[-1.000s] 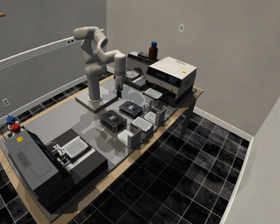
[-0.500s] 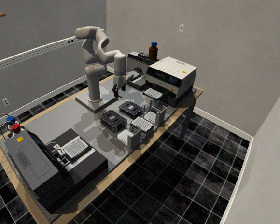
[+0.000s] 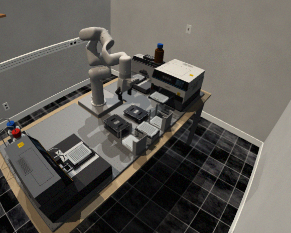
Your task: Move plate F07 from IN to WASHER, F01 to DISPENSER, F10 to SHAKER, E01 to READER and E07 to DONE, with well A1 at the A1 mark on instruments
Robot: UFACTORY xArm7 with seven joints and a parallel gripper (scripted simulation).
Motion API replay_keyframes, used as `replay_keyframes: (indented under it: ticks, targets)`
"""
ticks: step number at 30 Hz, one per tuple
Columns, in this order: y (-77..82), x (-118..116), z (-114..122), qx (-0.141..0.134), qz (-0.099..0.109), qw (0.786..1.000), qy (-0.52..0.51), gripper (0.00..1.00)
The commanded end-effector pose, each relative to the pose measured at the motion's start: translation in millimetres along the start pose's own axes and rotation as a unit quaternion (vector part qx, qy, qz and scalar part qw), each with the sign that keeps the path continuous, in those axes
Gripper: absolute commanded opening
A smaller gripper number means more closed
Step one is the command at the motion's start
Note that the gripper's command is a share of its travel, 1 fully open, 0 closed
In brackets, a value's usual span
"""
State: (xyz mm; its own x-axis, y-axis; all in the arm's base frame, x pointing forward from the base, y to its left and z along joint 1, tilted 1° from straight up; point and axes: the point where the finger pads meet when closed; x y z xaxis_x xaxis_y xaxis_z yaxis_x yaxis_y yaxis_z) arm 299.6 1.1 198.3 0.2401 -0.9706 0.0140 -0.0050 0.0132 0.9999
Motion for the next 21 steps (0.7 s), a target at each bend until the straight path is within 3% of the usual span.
replay_keyframes:
  ticks: [1, 21]
  targets:
    - [1.2, -6.2, -5.5, 0.002, 0.001, 1.0, -0.001, 1.0]
    - [1.2, -53.2, -37.9, 0.002, 0.0, 1.0, 0.0, 1.0]
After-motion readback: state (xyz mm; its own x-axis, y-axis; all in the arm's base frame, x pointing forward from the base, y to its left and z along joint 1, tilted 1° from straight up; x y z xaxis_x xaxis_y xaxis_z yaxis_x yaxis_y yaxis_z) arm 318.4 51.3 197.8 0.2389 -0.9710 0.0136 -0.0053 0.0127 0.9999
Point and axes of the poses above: the point where the finger pads meet when closed, its own y axis back along the fingers, its own x axis across the jaws, z = x × y, and after that the axes turned 14 degrees about y, right-handed
